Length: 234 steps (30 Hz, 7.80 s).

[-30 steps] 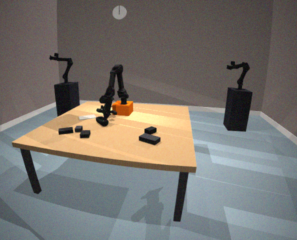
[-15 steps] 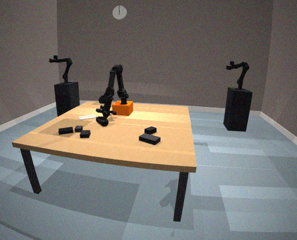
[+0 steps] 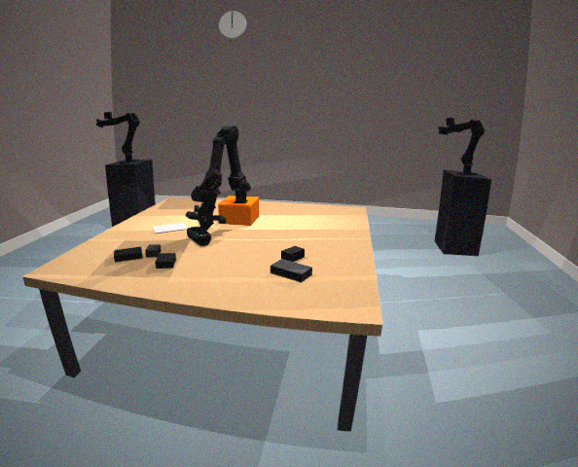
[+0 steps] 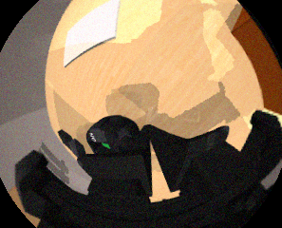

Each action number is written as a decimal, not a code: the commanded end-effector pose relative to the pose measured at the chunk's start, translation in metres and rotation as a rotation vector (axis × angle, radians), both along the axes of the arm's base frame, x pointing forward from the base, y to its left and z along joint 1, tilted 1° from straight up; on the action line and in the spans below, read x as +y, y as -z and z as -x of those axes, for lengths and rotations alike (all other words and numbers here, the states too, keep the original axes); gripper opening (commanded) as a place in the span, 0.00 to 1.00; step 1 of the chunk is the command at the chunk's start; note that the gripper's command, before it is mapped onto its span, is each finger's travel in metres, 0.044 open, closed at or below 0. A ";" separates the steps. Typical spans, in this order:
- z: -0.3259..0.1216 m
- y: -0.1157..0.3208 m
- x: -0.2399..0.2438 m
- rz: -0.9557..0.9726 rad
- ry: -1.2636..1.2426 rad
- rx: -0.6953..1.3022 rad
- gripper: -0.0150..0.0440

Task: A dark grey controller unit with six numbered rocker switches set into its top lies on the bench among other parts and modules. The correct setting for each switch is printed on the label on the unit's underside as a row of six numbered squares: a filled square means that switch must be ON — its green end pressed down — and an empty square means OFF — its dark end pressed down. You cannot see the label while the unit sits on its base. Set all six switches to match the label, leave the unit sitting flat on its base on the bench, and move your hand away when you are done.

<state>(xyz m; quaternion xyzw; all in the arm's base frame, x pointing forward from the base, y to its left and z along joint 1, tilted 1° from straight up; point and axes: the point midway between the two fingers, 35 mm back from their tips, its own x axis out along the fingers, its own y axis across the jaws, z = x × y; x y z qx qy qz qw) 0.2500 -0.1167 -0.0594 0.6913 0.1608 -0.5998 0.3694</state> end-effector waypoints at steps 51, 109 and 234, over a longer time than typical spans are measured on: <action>-0.038 -0.005 -0.039 0.008 -0.003 -0.013 0.25; -0.119 -0.080 0.001 -0.140 -0.261 0.270 0.25; -0.088 -0.037 -0.071 -0.273 -0.496 0.153 0.81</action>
